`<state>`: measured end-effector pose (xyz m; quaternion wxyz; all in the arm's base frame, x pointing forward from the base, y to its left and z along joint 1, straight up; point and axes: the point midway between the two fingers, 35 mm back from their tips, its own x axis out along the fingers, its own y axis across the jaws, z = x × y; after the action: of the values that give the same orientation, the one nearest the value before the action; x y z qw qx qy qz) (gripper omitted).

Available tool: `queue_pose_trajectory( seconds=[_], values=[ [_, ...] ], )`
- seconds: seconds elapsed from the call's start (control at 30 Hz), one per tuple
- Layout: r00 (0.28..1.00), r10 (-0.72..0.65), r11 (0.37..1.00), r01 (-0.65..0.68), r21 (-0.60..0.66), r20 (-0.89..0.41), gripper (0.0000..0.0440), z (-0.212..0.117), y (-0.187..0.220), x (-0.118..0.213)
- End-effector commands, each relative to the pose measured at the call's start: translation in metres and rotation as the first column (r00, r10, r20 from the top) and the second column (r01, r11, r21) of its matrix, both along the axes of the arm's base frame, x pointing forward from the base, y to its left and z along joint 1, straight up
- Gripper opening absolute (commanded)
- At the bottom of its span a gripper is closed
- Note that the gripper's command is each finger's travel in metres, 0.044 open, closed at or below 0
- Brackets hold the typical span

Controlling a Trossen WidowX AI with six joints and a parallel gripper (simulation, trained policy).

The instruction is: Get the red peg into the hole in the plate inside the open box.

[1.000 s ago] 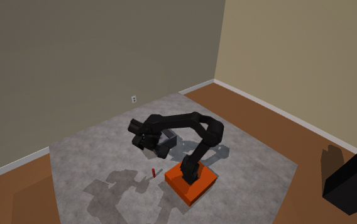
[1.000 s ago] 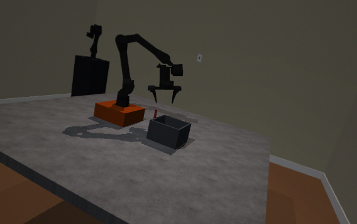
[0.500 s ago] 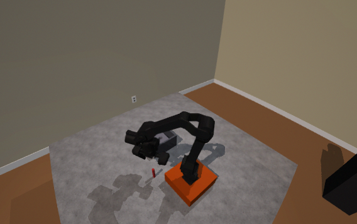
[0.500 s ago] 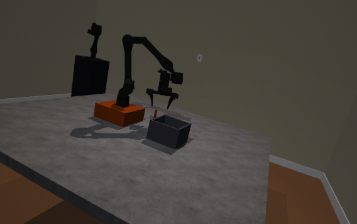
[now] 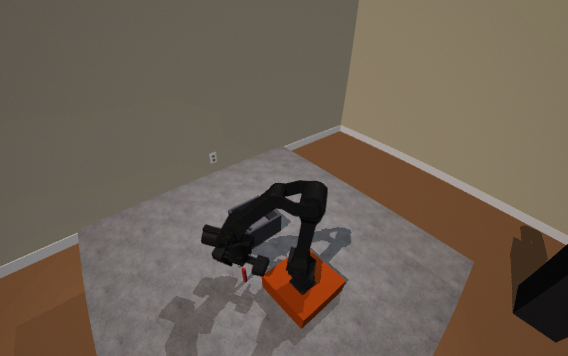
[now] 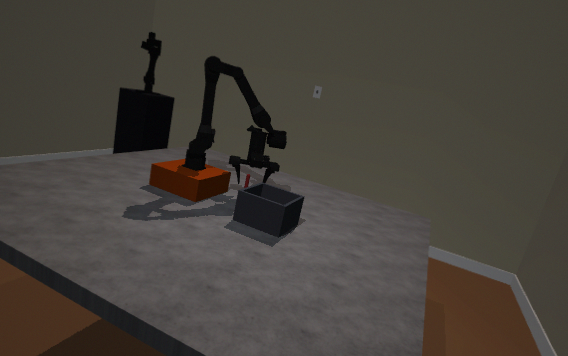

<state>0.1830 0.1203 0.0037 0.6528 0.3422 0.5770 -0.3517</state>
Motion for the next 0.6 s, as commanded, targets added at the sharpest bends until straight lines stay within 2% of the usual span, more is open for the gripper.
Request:
queue_pose_trajectory(
  seconds=[0.0, 0.13, 0.5, 0.53, 0.57],
  values=[
    [1.0, -0.005, 1.0, 0.005, 0.0, -0.017, 0.04, -0.0107, -0.0004, -0.006],
    [0.999, -0.015, 1.0, 0.015, 0.006, -0.041, 0.0309, -0.0179, -0.0005, -0.0116],
    [0.994, 0.009, 0.998, -0.003, 0.055, -0.11, 0.0021, -0.0168, 0.0031, -0.0117],
    [0.993, 0.01, 0.998, -0.003, 0.058, -0.116, 0.0, -0.0165, 0.0029, -0.0113],
    [0.995, 0.017, 0.998, -0.012, 0.054, -0.103, 0.0, -0.014, 0.0023, -0.0086]
  ],
)
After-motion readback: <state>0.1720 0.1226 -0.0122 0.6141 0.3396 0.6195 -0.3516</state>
